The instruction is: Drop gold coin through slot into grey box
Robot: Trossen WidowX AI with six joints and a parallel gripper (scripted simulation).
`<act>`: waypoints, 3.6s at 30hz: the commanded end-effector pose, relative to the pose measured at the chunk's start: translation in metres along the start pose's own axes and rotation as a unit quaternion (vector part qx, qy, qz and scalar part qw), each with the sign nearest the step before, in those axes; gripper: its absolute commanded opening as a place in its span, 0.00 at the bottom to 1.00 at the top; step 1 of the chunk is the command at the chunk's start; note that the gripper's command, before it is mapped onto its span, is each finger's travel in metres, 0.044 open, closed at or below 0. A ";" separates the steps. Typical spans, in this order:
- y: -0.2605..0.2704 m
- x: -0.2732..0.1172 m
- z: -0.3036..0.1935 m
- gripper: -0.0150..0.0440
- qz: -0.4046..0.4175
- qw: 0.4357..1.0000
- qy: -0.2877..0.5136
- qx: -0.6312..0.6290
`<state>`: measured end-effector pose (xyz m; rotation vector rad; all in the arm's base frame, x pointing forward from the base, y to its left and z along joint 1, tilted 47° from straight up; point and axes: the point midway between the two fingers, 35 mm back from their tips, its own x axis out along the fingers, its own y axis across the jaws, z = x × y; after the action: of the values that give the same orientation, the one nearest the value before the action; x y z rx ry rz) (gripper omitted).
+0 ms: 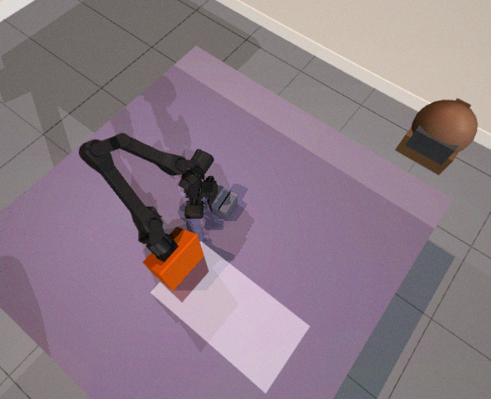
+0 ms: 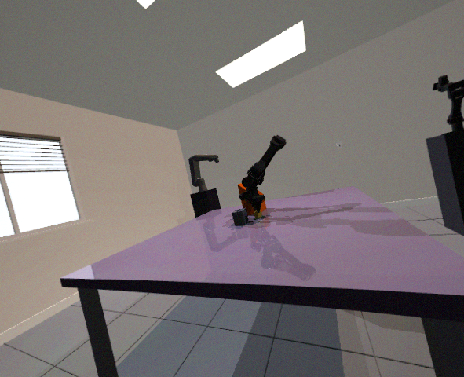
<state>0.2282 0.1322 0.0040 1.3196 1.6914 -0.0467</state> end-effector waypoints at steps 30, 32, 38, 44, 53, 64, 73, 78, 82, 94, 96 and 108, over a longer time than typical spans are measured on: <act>-0.003 0.026 -0.003 0.25 -0.002 1.000 0.002 0.002; -0.001 0.023 -0.001 0.25 0.003 1.000 -0.001 -0.004; 0.003 0.014 0.004 0.25 0.012 1.000 -0.008 -0.016; 0.002 0.003 0.006 0.25 0.008 1.000 -0.009 -0.014; 0.002 -0.018 0.007 0.25 0.002 1.000 -0.009 -0.009; 0.000 -0.044 0.005 0.25 -0.003 1.000 -0.006 -0.004; -0.002 -0.066 0.000 0.25 -0.004 1.000 -0.001 0.001; -0.002 -0.069 -0.001 0.25 -0.004 1.000 0.000 -0.009; -0.001 -0.069 -0.002 0.25 -0.004 0.997 0.000 -0.074; 0.003 -0.070 -0.005 0.25 -0.003 0.962 0.001 -0.274; 0.003 -0.070 -0.006 0.25 -0.003 0.952 0.001 -0.307; 0.006 -0.070 -0.008 0.25 -0.003 0.876 0.002 -0.483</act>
<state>0.2252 0.0865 0.0582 0.5902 1.4153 0.6623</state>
